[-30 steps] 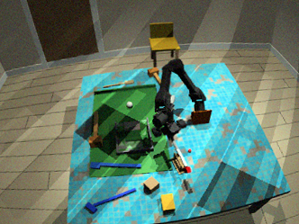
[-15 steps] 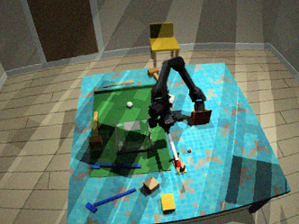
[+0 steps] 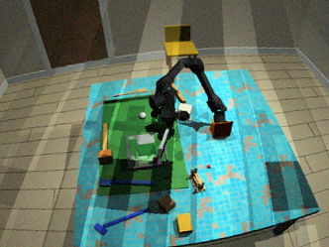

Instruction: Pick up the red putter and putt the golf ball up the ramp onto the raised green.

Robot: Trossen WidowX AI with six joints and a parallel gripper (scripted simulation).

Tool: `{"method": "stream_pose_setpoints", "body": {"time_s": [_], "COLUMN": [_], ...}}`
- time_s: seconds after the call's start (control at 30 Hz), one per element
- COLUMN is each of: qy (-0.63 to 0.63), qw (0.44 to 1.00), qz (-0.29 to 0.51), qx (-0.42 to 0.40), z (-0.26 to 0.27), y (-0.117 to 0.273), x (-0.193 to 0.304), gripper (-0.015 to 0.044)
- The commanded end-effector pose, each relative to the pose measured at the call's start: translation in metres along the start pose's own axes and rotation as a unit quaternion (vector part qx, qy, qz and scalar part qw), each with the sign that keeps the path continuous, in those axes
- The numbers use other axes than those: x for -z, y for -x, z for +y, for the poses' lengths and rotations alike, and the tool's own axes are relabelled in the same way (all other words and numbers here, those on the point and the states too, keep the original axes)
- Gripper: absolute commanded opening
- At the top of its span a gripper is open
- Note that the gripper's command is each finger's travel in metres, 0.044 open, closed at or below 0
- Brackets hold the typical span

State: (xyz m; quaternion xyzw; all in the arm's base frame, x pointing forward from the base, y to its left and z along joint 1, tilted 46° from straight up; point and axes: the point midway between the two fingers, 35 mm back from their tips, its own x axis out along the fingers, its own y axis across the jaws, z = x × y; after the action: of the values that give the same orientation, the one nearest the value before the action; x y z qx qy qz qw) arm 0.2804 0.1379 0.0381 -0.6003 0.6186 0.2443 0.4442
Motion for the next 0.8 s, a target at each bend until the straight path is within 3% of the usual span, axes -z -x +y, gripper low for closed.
{"method": "stream_pose_setpoints", "body": {"time_s": [0.0,0.37,0.77], "qy": [-0.075,-0.257,-0.445], "qw": [0.997,0.965,0.891], "qz": [-0.001,0.018,0.048], "qx": [0.013,0.040,0.075], "z": [-0.022,-0.057,-0.063], "y": [0.013,0.035,0.058], "x": [0.030,0.119,0.224], "gripper": [0.0000,0.0000,0.0000]}}
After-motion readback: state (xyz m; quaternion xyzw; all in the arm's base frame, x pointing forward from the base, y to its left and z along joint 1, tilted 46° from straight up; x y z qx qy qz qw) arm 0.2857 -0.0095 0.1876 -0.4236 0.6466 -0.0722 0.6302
